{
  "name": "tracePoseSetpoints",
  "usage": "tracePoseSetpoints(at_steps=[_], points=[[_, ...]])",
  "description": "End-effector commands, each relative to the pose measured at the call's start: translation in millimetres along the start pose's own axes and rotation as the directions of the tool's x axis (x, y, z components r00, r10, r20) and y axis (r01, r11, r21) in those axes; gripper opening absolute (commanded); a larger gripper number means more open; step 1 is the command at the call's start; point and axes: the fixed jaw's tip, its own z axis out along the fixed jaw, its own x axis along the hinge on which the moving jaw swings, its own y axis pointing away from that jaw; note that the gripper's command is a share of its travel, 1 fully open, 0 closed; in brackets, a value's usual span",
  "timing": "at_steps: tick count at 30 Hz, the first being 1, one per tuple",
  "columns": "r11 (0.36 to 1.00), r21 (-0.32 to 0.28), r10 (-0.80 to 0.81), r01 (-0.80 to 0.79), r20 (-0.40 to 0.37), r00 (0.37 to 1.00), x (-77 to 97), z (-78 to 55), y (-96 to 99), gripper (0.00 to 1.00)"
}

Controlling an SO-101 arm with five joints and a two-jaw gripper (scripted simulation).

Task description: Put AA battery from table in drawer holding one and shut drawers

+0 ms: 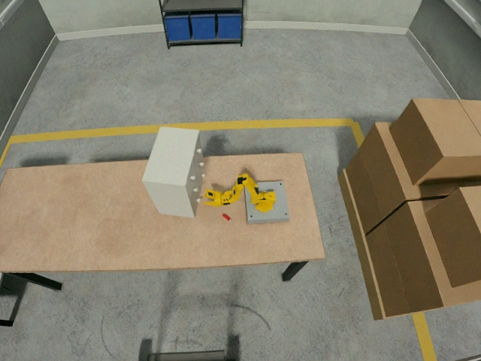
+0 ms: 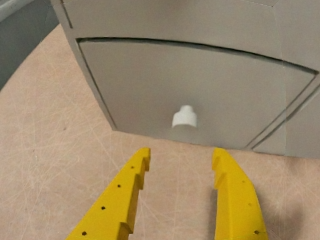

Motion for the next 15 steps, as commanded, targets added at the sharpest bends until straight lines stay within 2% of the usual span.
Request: tracePoseSetpoints(at_steps=[1,12,15], points=[[1.0,0.01,0.009,-0.009,0.003,1.0,0.3,10.3,-2.9,0.21],[1.0,0.01,0.009,-0.009,0.003,1.0,0.3,10.3,-2.9,0.21],[1.0,0.011,0.009,-0.009,0.003,1.0,1.8,19.9,-3.5,0.21]])
